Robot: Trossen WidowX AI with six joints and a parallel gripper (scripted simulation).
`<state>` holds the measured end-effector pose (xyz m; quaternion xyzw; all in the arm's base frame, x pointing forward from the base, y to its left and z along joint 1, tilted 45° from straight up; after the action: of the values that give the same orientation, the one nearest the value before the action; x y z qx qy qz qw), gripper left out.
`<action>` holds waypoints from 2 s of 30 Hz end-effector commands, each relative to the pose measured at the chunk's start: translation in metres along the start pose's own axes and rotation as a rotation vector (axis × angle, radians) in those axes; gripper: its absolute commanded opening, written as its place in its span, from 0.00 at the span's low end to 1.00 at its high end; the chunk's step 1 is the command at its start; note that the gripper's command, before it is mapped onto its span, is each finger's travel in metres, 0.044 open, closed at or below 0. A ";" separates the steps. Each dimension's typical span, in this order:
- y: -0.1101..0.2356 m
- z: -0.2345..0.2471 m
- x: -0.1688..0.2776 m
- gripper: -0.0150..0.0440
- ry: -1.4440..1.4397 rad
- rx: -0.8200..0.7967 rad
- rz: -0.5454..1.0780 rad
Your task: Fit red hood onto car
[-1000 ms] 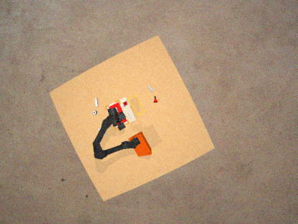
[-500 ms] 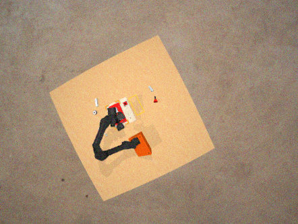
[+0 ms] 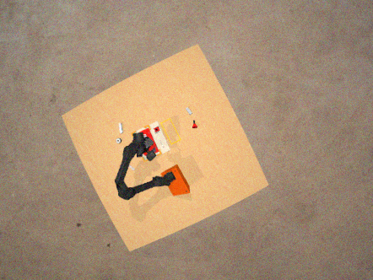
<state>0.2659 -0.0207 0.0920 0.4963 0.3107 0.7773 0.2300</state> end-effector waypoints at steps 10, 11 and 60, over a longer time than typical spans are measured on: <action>0.002 0.028 -0.015 0.25 0.472 -0.002 0.008; 0.002 0.030 -0.016 0.25 0.508 -0.002 0.008; -0.048 0.070 -0.036 0.25 1.278 -0.013 0.006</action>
<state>0.3468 0.0048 0.0616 -0.0705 0.3832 0.9210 -0.0009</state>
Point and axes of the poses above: the point midway between the two fingers, 35 mm back from their tips, its own y axis back along the fingers, its own z axis across the jaws, x = y × z, the point moved 4 cm from there along y, back along the fingers, and after that the axes turned 12 degrees about y, right-handed, at the moved point
